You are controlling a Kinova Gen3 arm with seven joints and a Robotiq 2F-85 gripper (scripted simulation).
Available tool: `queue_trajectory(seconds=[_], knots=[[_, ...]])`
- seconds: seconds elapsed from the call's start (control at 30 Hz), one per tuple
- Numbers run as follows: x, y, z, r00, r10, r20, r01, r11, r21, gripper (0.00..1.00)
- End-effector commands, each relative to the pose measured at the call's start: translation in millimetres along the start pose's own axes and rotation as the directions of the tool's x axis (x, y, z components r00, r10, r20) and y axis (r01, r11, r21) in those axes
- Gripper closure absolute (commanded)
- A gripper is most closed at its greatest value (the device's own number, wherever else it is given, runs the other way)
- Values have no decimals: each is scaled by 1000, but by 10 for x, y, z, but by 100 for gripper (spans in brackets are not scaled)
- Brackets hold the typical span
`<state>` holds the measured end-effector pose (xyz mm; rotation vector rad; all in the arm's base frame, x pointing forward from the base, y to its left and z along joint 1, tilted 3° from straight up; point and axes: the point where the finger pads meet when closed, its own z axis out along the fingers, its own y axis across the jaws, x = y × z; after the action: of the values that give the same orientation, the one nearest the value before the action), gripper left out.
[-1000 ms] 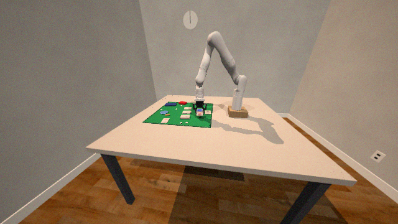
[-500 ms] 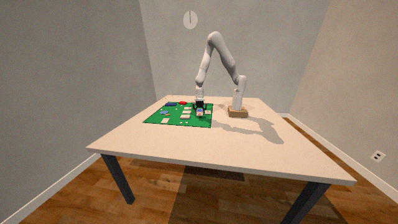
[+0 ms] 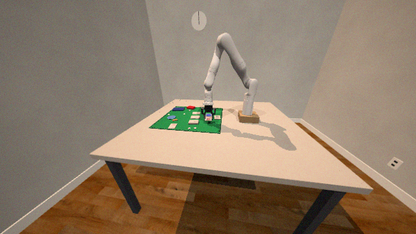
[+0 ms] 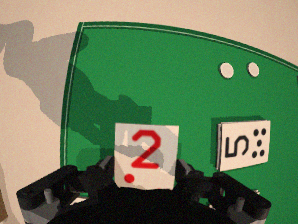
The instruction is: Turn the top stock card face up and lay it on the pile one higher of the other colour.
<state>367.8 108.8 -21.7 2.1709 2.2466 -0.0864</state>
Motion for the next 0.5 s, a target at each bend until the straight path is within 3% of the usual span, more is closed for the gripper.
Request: queue_trajectory(seconds=[0.0,0.47], knots=[[-11,25,-5,1000,14,0,-14,1000,-2,28],[-105,164,-12,989,151,-1,-151,989,-2,28]])
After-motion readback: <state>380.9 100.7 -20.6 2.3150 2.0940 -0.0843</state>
